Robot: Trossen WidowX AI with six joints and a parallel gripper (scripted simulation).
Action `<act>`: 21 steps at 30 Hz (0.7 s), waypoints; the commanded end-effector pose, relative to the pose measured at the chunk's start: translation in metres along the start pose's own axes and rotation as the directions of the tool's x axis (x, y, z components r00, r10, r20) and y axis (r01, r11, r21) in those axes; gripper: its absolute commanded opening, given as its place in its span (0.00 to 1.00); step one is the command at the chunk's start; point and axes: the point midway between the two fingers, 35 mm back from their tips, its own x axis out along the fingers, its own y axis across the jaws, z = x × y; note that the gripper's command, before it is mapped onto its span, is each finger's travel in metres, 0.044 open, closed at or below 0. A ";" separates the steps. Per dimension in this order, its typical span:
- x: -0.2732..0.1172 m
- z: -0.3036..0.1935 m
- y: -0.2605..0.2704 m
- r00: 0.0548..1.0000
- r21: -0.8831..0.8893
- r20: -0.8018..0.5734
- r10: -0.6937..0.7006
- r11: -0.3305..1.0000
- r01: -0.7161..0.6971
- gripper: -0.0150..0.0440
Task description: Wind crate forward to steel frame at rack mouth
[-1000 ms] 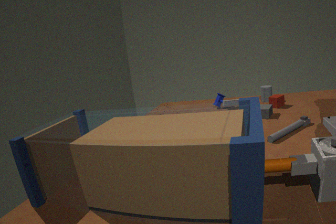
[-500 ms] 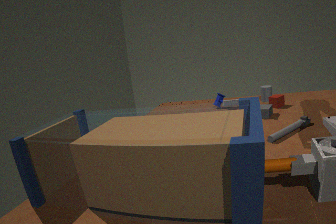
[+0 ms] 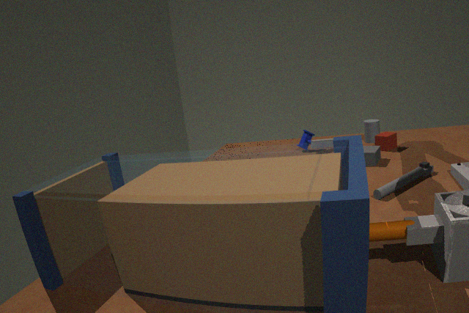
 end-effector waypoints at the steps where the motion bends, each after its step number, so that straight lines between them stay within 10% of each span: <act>1: 0.001 -0.009 -0.015 0.999 -0.004 -0.020 -0.035 0.999 0.035 0.25; 21: 0.001 -0.015 -0.034 0.999 -0.004 -0.021 -0.036 0.999 0.036 0.25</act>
